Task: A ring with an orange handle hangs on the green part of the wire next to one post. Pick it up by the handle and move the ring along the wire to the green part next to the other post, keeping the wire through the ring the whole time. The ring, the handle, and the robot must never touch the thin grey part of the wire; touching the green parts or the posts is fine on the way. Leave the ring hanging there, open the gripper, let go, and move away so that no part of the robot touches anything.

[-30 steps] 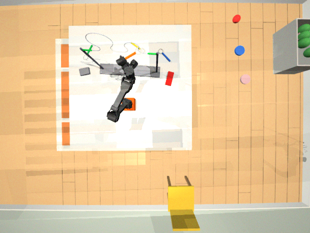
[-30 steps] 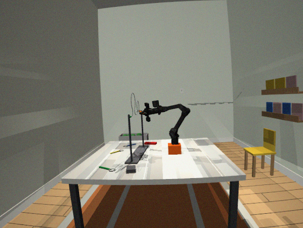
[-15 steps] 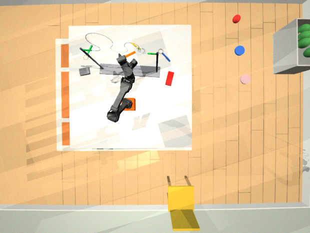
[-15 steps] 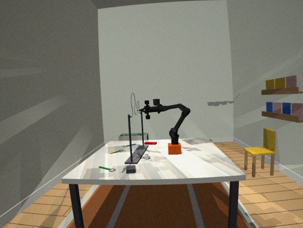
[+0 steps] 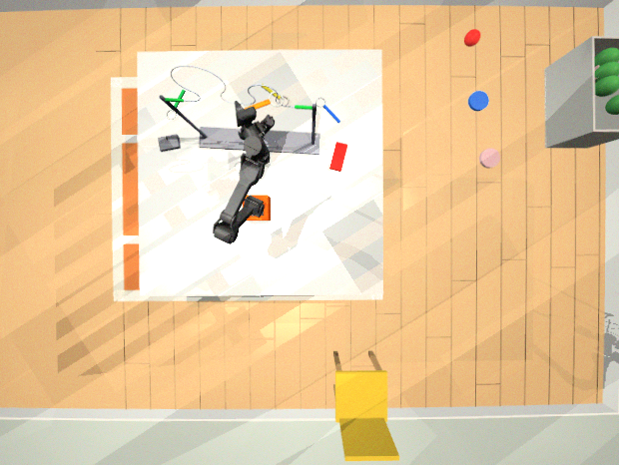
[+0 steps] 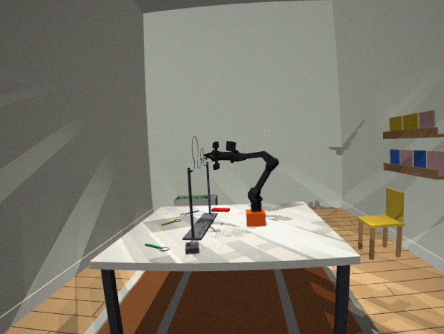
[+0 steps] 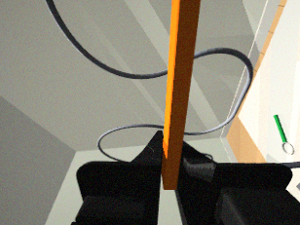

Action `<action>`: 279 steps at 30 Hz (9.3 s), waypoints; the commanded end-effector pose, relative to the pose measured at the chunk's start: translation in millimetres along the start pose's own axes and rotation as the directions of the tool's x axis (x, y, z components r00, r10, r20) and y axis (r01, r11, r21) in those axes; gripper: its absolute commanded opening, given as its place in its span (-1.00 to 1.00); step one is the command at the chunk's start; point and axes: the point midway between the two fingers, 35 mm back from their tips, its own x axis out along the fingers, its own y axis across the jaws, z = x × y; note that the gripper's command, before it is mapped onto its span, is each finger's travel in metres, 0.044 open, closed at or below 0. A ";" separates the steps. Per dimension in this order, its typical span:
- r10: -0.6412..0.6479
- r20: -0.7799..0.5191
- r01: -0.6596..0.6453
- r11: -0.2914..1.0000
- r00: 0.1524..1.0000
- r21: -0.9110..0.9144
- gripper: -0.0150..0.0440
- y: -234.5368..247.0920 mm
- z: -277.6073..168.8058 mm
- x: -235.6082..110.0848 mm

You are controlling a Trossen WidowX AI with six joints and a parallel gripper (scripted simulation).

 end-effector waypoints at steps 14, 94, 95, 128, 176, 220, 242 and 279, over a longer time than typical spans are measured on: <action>-0.004 -0.005 0.004 1.000 1.000 0.002 -1.00 18.2 2.1 -0.9; -0.483 0.480 0.546 -0.005 0.733 -0.838 -1.00 -49.7 61.3 -33.5; -0.481 0.489 0.546 -0.025 0.727 -0.837 -1.00 -49.7 62.6 -34.2; -0.312 0.758 0.455 -0.648 0.574 -0.611 -1.00 -34.9 100.8 -56.2; 0.171 0.837 0.045 -0.984 0.519 0.173 -1.00 25.7 123.9 -70.5; 0.316 0.772 -0.105 -0.892 0.551 0.440 -1.00 23.5 133.1 -75.6; 0.095 0.858 0.128 -0.991 0.505 0.034 -1.00 -54.1 144.4 -80.5; -0.328 0.751 0.503 -0.582 0.574 -0.639 -1.00 -173.9 81.8 -42.5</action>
